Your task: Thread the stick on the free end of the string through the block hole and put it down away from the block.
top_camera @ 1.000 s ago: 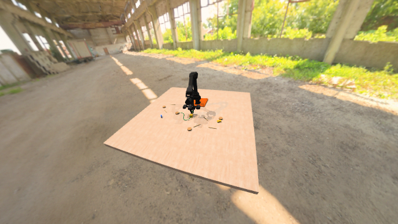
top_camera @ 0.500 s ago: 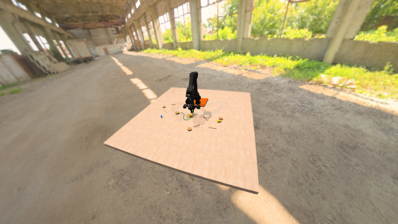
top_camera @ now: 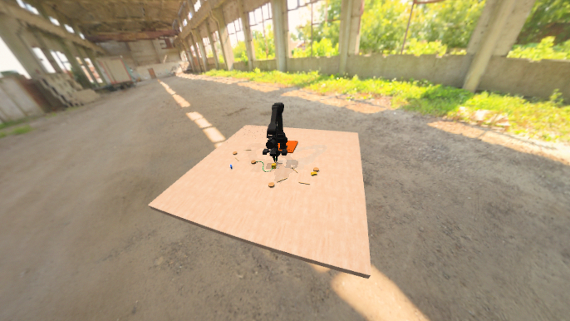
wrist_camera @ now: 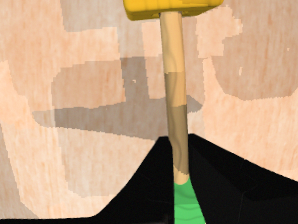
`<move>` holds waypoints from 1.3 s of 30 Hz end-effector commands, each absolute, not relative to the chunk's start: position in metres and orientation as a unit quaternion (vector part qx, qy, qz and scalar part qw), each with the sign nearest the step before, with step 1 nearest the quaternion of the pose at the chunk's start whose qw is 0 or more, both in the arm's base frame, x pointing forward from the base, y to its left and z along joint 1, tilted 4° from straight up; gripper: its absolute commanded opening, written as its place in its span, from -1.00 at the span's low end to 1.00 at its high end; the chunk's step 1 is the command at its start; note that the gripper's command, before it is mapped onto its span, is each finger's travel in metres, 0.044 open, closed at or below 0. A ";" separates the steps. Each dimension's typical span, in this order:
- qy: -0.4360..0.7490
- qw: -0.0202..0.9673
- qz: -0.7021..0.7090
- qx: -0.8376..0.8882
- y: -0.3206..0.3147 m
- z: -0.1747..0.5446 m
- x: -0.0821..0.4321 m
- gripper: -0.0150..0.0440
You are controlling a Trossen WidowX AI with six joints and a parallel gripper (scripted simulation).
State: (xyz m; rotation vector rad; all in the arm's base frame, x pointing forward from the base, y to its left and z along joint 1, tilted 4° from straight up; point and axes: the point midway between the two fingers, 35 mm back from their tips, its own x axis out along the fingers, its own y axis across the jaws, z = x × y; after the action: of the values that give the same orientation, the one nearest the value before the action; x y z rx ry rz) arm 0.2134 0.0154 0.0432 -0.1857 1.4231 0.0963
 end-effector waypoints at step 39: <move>0.659 0.746 0.045 -0.088 0.010 0.039 0.183 -0.49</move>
State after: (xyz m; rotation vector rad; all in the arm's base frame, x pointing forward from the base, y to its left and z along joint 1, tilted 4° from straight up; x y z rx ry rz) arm 0.1893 0.0108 0.0421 -0.1870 1.4241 0.0954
